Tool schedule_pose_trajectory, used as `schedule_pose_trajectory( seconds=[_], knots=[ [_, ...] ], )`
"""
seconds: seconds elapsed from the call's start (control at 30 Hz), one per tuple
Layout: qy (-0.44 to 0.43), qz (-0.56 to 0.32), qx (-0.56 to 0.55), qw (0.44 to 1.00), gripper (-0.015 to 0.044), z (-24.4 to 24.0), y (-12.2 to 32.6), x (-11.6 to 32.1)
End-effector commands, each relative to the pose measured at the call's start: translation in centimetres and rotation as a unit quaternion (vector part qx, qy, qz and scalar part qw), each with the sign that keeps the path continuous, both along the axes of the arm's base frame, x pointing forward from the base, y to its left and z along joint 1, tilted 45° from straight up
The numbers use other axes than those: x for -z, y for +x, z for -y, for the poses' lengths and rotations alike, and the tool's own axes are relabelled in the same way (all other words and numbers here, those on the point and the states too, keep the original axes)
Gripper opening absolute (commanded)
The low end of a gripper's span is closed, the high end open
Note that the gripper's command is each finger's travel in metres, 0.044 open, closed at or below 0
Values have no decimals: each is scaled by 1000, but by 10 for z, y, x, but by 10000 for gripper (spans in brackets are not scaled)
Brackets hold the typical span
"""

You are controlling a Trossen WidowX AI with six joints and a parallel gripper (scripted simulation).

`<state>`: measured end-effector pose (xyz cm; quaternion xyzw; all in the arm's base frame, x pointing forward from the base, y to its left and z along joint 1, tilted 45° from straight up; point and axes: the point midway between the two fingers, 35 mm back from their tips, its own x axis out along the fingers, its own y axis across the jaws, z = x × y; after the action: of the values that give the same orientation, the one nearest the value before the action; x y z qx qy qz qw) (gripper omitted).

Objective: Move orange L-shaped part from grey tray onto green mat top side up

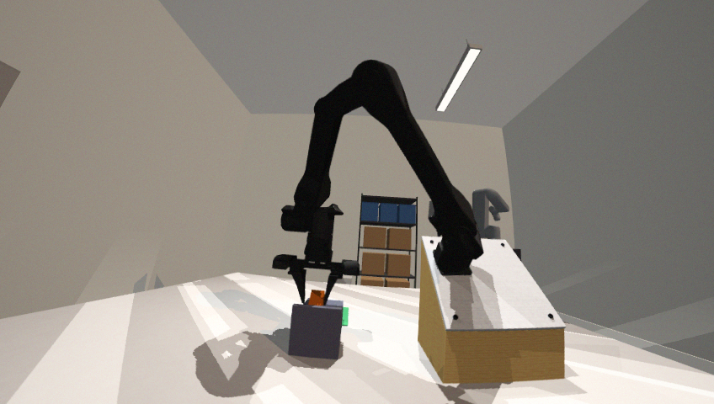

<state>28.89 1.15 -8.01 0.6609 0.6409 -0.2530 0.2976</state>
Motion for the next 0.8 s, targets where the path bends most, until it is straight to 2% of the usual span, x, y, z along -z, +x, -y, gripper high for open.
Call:
schedule_pose_trajectory(
  seconds=[0.0,0.4,0.53,0.77],
  knots=[
    [0,1,-1,1000,181,0,0,-1],
    [0,1,-1,1000,101,0,0,-1],
    [0,1,-1,1000,0,0,0,-1],
    [0,0,0,1000,0,2,0,-2]
  ],
)
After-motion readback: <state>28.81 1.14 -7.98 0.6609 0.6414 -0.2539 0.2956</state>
